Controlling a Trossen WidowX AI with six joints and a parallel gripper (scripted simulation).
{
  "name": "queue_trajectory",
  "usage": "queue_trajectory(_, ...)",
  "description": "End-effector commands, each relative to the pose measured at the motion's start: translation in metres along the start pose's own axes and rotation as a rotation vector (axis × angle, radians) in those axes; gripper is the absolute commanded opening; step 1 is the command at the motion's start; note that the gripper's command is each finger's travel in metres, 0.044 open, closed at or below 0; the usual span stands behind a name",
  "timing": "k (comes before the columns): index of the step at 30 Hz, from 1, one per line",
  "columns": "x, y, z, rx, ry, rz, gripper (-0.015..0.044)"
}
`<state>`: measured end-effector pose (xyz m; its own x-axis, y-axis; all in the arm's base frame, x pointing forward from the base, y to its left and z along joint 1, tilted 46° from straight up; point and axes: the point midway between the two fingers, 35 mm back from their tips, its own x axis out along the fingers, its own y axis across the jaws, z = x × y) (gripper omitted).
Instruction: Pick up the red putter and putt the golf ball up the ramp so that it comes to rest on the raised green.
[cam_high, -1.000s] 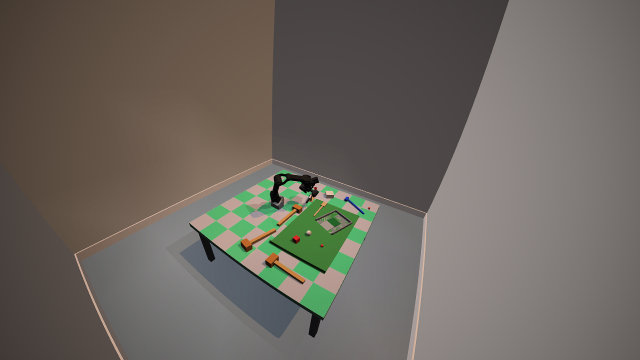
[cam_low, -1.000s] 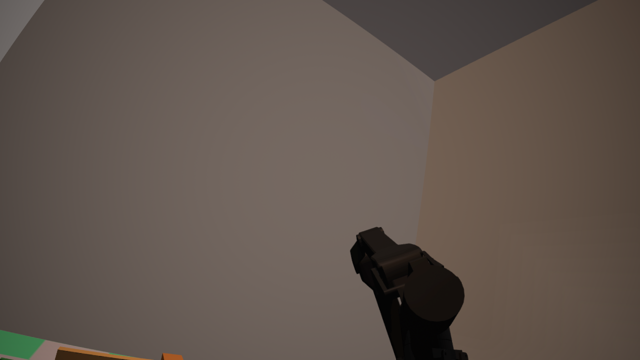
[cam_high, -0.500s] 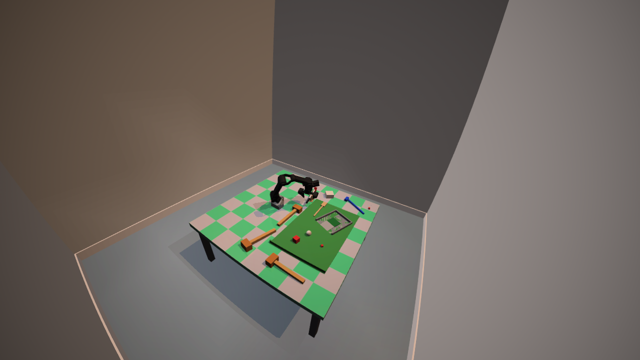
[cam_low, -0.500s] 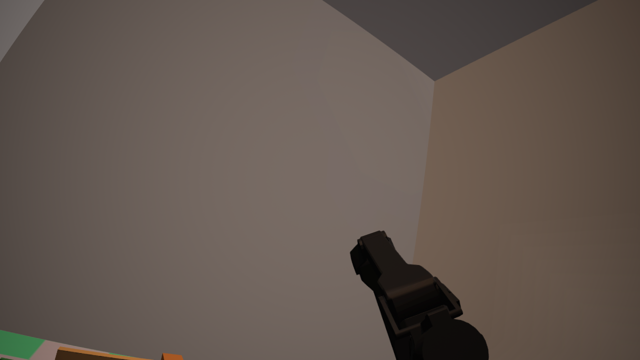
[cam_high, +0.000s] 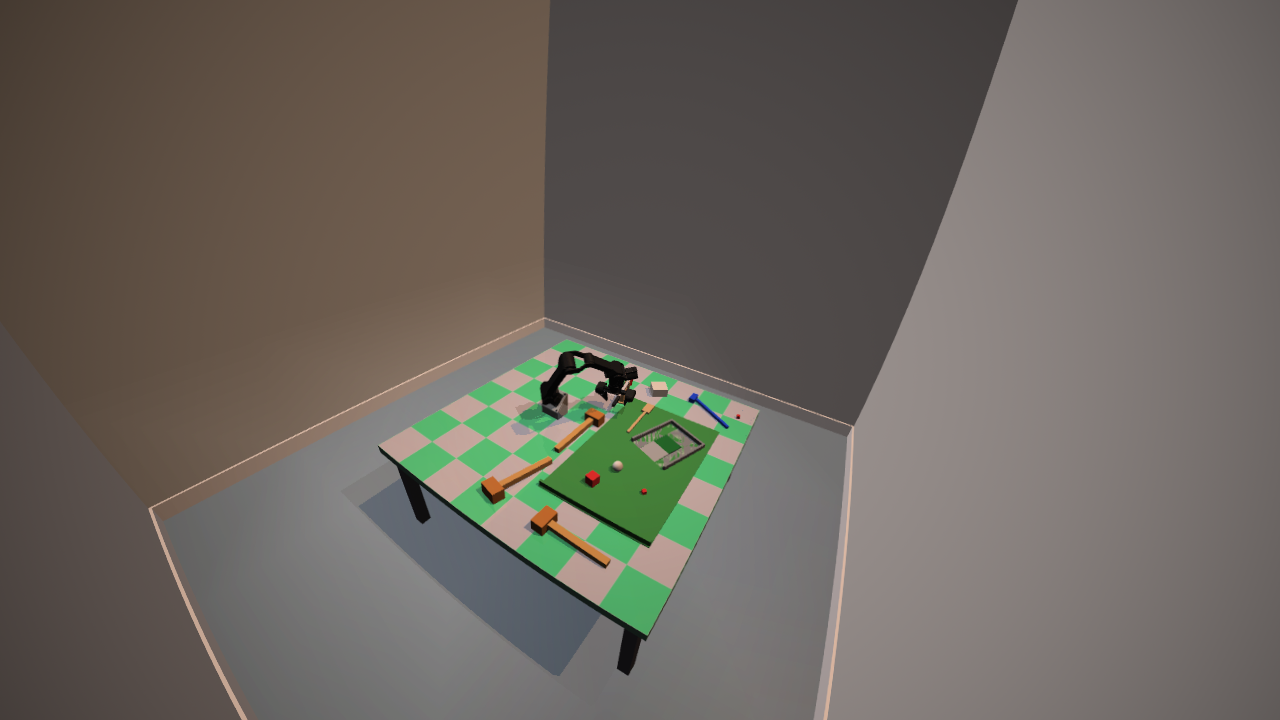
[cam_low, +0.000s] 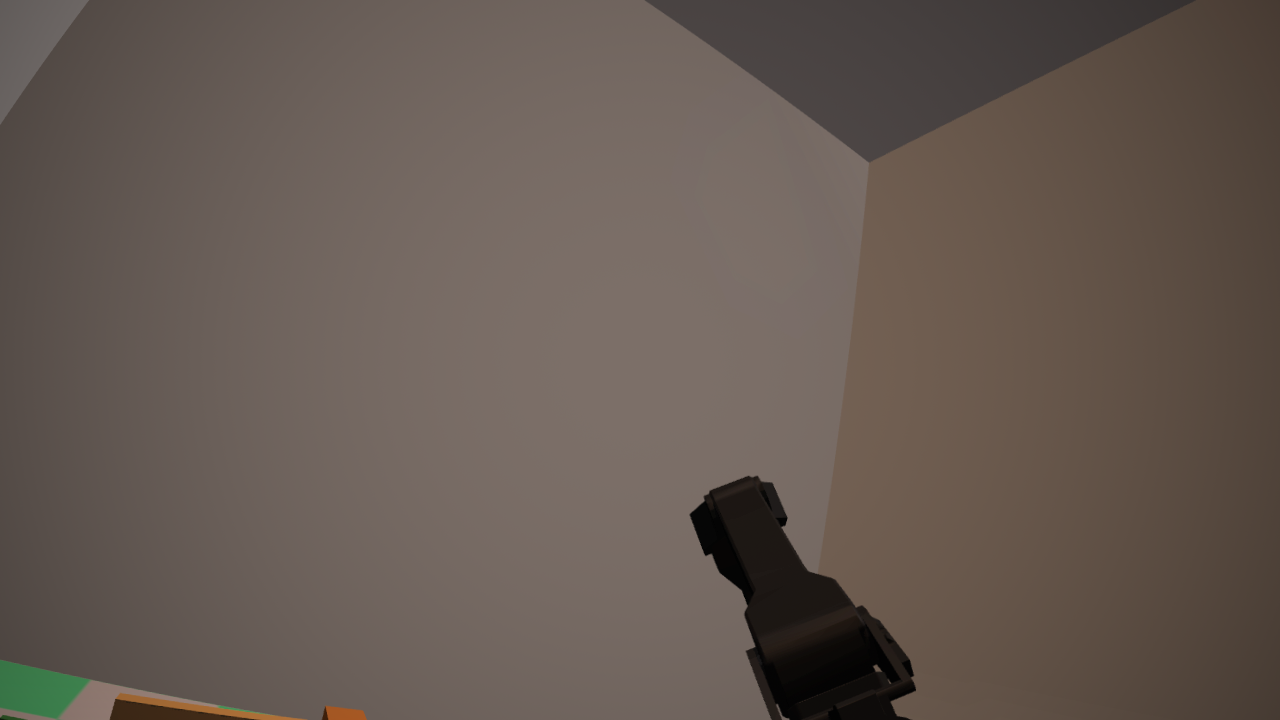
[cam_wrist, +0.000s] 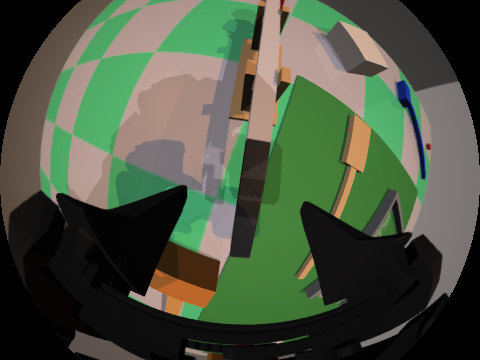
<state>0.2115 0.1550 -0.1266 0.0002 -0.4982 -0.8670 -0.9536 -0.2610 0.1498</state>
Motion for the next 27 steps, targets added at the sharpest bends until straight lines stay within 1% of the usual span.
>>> queue_trajectory(1, 0.005, 0.000, -0.002, -0.006, 0.007, 0.001, 0.0440)
queue_trajectory(13, 0.023, 0.000, -0.007, -0.006, 0.008, 0.001, 0.0440)
queue_trajectory(17, 0.024, 0.000, -0.007, -0.006, 0.008, 0.001, 0.0440)
queue_trajectory(27, 0.021, -0.001, -0.006, 0.002, 0.000, -0.003, 0.0177)
